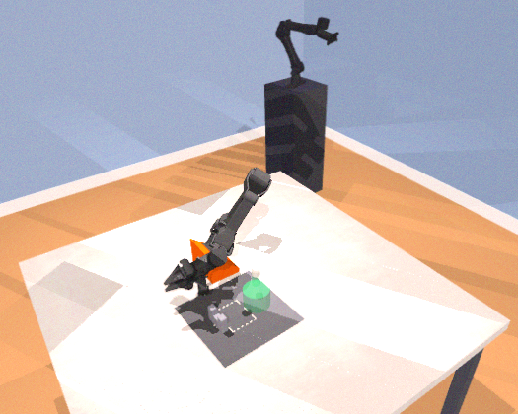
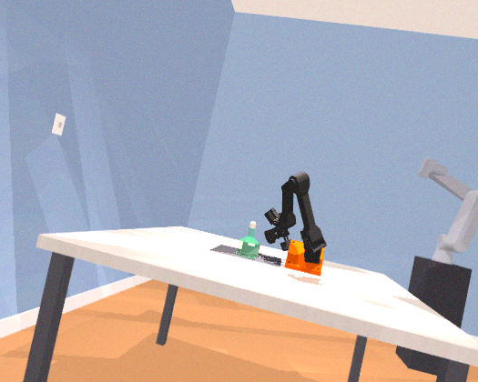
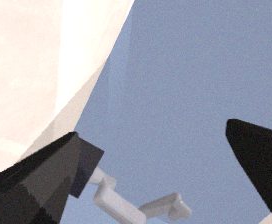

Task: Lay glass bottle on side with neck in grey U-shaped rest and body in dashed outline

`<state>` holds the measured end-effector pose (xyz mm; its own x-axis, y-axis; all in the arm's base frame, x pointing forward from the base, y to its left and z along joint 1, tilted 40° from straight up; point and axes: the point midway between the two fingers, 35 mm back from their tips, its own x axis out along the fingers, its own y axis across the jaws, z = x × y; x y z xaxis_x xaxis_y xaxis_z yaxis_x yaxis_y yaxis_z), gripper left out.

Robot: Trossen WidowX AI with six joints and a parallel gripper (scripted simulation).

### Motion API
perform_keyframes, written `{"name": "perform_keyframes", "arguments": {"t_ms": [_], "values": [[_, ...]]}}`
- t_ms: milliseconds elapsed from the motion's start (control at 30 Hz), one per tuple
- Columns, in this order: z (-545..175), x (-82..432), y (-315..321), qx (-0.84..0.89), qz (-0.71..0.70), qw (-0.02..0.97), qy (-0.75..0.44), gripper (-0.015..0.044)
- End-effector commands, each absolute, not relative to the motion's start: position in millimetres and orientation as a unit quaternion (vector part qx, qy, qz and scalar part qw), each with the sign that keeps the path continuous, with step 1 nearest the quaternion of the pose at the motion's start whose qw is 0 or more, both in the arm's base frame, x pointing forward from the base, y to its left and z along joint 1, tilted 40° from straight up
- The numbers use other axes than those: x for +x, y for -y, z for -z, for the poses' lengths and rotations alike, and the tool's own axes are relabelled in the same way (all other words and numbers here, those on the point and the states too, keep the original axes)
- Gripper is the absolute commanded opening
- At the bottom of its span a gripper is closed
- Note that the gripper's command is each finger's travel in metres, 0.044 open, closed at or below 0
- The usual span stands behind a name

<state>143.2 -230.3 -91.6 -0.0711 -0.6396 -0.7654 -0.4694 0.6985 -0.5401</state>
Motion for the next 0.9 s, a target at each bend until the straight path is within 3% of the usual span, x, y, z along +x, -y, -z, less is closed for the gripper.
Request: {"name": "perform_keyframes", "arguments": {"t_ms": [0,367,667,867], "values": [[92,144,230,-0.381,0.073,0.566,-0.727,0.0426],[77,198,217,-0.382,-0.099,0.639,-0.660,0.0440],[10,248,180,-0.373,-0.272,0.717,-0.522,0.0440],[-33,266,166,-0.361,-0.297,0.756,-0.459,0.0440]]}}
